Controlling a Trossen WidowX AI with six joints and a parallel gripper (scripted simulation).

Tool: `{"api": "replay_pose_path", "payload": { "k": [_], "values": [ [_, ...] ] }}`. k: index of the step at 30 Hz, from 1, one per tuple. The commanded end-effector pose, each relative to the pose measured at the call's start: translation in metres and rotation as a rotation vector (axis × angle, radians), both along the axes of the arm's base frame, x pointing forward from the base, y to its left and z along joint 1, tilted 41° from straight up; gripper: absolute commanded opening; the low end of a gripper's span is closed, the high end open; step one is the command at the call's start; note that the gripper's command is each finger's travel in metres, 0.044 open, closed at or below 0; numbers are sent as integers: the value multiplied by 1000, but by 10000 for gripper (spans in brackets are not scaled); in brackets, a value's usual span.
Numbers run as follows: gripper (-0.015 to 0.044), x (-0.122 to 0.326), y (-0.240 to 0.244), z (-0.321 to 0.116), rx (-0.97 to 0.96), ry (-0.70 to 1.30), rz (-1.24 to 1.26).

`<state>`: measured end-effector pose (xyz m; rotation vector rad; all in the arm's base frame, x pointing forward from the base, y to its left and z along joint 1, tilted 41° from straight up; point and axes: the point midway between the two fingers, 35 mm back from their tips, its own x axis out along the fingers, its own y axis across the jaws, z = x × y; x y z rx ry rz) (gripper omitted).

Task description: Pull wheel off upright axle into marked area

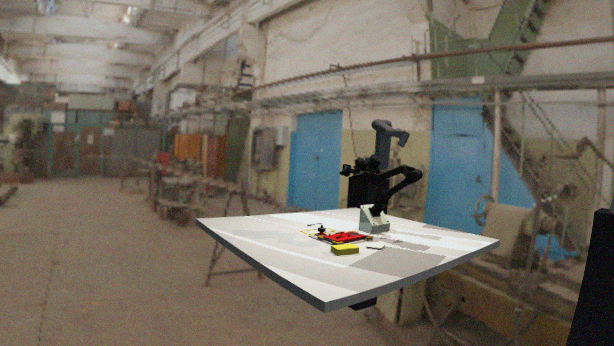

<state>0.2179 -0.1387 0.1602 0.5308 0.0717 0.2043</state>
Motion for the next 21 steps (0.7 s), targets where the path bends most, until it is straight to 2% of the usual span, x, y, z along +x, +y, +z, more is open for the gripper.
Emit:
{"api": "replay_pose_path", "payload": {
  "k": [1,4,12,21],
  "values": [
    [374,1,0,0,2,2,0],
    [300,12,-6,-4,38,30,2],
    [300,81,-20,-43,166,279,64],
    [300,138,14,-94,165,645,251]
  ]
}}
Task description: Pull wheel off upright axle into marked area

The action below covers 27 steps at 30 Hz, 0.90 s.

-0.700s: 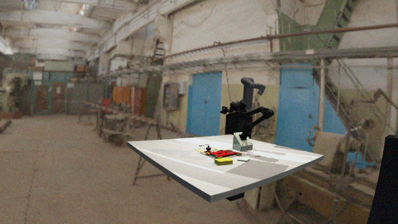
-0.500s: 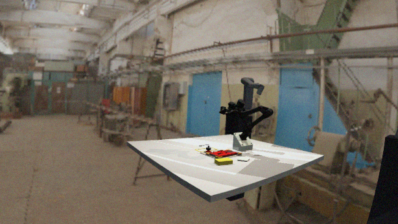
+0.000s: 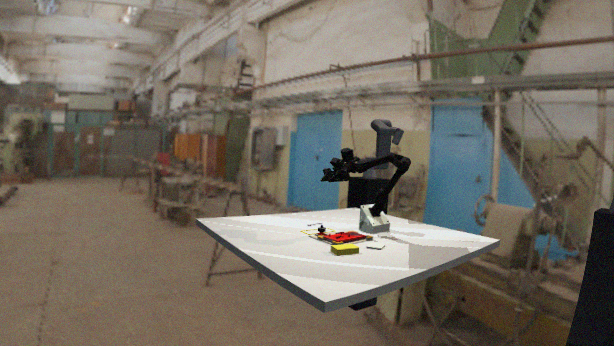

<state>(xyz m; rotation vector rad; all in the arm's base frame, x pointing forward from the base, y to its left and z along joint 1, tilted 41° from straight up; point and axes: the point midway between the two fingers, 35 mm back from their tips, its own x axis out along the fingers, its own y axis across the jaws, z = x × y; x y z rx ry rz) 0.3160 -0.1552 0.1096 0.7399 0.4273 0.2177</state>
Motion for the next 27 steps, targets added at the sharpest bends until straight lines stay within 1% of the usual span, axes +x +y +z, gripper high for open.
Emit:
{"api": "replay_pose_path", "payload": {
  "k": [1,10,19,27],
  "values": [
    [300,43,35,-47,-2,307,196],
    [300,54,83,-77,-42,565,442],
    [300,44,135,-91,-101,816,758],
    [300,43,138,-92,-104,831,780]
  ]
}}
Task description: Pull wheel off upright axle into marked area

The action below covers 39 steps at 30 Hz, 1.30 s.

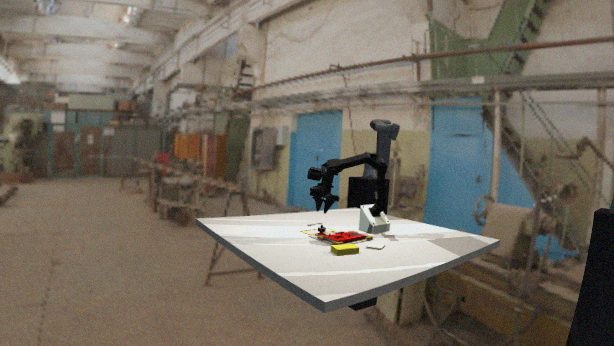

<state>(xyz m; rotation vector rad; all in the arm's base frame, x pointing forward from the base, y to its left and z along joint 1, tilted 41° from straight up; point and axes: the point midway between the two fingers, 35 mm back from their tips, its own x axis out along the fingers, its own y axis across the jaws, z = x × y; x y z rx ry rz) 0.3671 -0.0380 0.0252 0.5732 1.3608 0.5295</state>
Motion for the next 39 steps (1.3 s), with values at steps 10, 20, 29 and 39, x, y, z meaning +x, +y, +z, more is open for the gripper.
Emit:
{"api": "replay_pose_path", "payload": {
  "k": [10,20,29,39],
  "values": [
    [300,-4,14,-13,-12,103,143],
    [300,-2,37,-42,-12,103,143],
    [300,-7,64,-69,-9,103,143],
    [155,-8,62,-66,-14,107,155]
  ]
}}
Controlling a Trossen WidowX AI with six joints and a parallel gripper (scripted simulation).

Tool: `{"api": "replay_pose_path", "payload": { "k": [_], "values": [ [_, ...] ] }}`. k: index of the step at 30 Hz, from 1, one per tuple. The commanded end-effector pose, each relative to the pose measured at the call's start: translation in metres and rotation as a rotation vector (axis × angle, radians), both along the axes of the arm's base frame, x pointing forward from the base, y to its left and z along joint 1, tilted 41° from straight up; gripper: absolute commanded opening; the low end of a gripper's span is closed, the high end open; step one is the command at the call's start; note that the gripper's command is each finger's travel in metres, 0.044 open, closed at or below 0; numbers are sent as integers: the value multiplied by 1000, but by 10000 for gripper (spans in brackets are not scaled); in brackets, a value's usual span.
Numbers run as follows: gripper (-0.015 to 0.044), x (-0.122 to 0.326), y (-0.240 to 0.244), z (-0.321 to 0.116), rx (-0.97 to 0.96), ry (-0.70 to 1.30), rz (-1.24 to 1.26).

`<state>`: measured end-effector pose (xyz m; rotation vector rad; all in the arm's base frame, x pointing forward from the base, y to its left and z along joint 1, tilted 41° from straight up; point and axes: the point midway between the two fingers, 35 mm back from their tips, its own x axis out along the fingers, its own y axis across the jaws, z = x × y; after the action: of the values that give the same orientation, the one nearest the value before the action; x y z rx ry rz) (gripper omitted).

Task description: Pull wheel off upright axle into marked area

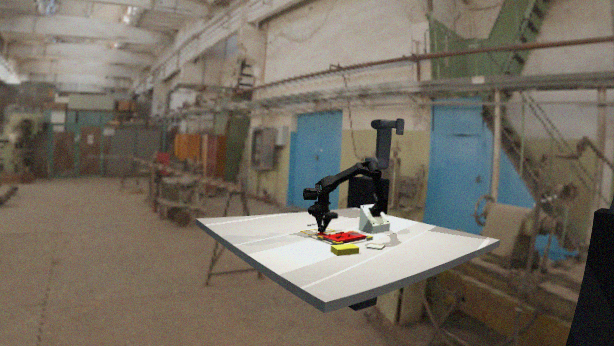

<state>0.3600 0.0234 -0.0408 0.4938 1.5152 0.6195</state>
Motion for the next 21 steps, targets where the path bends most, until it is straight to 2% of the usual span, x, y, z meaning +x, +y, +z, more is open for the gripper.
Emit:
{"api": "replay_pose_path", "payload": {
  "k": [1,2,7,8,21],
  "values": [
    [148,-1,1,0,0,2,3],
    [142,-1,1,0,0,2,3],
    [10,-1,0,1,1,2,3],
    [0,-1,0,1,1,2,3],
    [0,0,-3,4,1,1,1]
  ]
}}
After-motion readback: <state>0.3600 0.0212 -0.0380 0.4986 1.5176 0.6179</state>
